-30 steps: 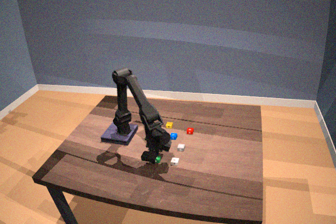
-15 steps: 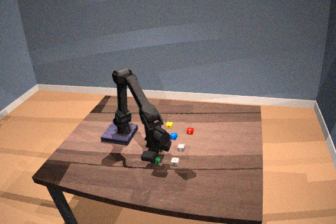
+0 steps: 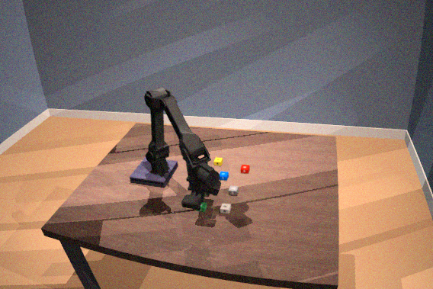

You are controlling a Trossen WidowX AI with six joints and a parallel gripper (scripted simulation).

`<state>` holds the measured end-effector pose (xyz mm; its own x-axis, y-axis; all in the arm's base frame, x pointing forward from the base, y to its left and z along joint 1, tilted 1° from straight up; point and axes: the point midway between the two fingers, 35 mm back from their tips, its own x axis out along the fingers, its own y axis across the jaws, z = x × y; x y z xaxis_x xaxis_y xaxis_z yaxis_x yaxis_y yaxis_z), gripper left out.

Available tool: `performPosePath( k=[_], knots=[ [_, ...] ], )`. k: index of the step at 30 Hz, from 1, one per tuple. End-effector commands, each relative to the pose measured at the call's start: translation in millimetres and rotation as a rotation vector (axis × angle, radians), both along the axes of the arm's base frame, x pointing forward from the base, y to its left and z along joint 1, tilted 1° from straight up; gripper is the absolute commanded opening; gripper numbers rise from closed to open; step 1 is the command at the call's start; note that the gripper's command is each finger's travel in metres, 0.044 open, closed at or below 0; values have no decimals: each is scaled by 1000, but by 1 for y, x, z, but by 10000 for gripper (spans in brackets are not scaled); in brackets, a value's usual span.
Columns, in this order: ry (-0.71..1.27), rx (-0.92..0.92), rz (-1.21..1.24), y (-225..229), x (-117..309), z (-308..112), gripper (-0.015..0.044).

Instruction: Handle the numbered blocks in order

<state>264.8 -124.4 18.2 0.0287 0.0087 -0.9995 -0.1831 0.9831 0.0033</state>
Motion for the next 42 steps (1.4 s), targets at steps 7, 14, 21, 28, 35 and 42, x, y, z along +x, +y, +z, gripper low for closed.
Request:
performPosePath(
  k=[7,14,21,28,35,42],
  knots=[
    [1,0,2,0,0,5,120],
    [1,0,2,0,-1,14,120],
    [1,0,2,0,-1,14,120],
    [1,0,2,0,-1,13,120],
    [1,0,2,0,0,2,120],
    [1,0,2,0,0,-1,120]
  ],
)
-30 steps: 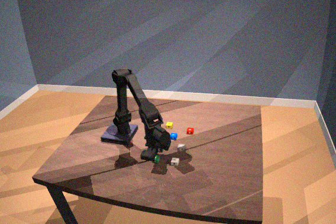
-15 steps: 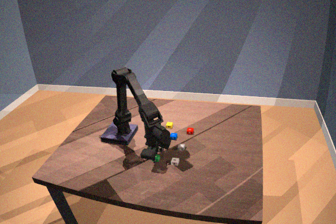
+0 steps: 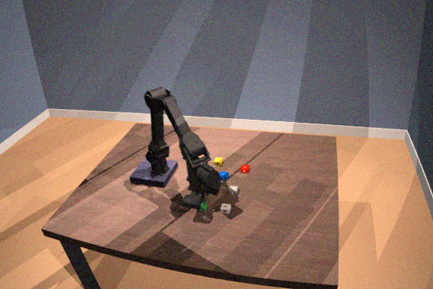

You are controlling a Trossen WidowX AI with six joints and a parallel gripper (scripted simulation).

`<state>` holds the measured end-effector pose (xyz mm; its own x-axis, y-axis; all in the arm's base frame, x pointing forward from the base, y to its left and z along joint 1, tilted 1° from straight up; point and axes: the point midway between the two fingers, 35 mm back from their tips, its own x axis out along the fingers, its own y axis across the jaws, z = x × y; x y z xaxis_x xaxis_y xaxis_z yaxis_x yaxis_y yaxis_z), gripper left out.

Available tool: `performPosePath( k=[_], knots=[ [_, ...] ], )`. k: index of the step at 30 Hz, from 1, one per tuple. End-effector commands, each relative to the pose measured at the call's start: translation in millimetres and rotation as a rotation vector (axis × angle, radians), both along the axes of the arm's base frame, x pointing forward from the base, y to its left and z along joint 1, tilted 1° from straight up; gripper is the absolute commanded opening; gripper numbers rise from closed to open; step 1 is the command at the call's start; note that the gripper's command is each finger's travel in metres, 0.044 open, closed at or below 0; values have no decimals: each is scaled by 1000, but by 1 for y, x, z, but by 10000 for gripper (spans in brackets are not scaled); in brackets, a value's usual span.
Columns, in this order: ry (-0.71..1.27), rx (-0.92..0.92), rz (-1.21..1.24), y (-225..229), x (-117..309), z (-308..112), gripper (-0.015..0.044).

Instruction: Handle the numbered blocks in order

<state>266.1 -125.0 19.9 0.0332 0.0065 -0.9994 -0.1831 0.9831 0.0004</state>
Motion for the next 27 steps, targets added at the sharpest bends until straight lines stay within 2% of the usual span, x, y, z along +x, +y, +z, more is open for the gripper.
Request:
performPosePath(
  k=[1,5,16,19,22,26,27],
  knots=[
    [6,2,2,1,-2,-2,120],
    [6,2,2,1,-2,-2,120],
    [6,2,2,1,-2,-2,400],
    [6,2,2,1,-2,1,400],
    [6,2,2,0,-2,31,400],
    [6,2,2,0,-2,34,400],
    [6,2,2,0,-2,36,374]
  ],
)
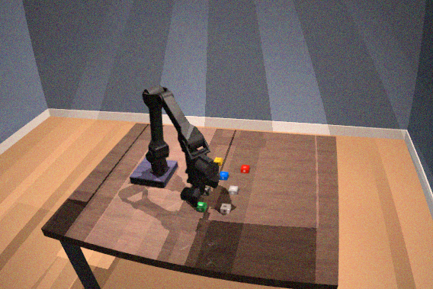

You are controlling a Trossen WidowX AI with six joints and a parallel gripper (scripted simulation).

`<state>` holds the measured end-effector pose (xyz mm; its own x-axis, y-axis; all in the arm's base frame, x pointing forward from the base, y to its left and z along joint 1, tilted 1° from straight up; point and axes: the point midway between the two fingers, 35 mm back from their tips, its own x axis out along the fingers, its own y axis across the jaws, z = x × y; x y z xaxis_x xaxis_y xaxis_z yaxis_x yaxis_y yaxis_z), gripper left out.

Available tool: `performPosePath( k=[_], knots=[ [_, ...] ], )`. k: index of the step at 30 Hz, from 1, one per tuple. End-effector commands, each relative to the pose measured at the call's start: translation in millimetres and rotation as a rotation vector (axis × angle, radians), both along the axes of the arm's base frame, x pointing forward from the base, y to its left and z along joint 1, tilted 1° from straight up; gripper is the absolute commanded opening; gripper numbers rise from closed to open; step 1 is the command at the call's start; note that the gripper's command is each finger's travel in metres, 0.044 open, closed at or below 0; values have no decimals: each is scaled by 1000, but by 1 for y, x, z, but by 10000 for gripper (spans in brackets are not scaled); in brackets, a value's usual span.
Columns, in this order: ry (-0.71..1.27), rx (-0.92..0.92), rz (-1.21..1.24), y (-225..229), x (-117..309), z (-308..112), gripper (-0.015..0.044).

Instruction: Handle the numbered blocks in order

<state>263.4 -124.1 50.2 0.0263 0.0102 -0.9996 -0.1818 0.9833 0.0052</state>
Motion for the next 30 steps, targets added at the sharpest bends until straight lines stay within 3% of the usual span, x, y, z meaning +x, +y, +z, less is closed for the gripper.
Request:
performPosePath(
  k=[1,6,10,19,30],
  knots=[
    [-1,-2,3,-1,1,12,348],
    [-1,-2,3,-2,0,76,216],
    [-1,-2,3,-1,-2,85,120],
    [-2,-1,4,7,1,85,120],
    [-3,13,4,157,12,88,120]
  ],
)
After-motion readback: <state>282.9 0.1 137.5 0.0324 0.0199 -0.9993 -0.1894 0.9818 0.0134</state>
